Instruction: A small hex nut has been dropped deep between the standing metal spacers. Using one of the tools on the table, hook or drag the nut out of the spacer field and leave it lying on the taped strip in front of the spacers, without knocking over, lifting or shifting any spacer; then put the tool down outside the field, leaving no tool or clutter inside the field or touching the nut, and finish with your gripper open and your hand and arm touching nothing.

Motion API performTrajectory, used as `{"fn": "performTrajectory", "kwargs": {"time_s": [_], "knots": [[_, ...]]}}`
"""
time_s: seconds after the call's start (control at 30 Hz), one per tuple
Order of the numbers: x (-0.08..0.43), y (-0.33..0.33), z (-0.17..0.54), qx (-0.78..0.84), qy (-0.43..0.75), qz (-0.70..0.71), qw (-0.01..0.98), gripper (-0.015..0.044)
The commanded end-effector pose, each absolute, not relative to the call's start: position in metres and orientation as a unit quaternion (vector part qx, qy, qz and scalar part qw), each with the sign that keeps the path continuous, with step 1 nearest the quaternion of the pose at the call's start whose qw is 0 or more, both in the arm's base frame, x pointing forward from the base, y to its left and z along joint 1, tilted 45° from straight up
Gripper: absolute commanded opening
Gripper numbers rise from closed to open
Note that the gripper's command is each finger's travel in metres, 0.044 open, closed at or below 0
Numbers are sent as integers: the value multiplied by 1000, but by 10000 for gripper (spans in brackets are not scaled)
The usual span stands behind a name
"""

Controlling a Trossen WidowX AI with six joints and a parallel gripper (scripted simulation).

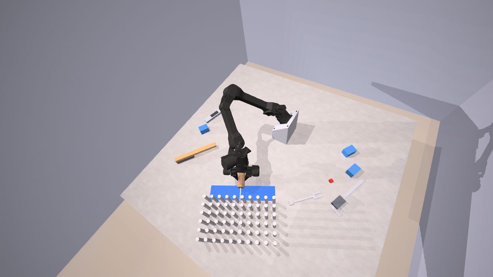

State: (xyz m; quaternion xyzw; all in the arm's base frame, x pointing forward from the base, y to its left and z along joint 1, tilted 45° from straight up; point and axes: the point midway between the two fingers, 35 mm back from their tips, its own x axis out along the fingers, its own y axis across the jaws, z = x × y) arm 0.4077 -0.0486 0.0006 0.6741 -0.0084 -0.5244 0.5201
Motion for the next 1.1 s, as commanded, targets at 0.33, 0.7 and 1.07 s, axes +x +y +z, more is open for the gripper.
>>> {"fn": "performTrajectory", "kwargs": {"time_s": [0.33, 0.7, 1.07], "knots": [[416, -43, -4, 674, -9, -525, 520, 0], [420, -41, -7, 674, -9, -525, 520, 0], [421, -48, -15, 673, -8, -525, 520, 0]]}}
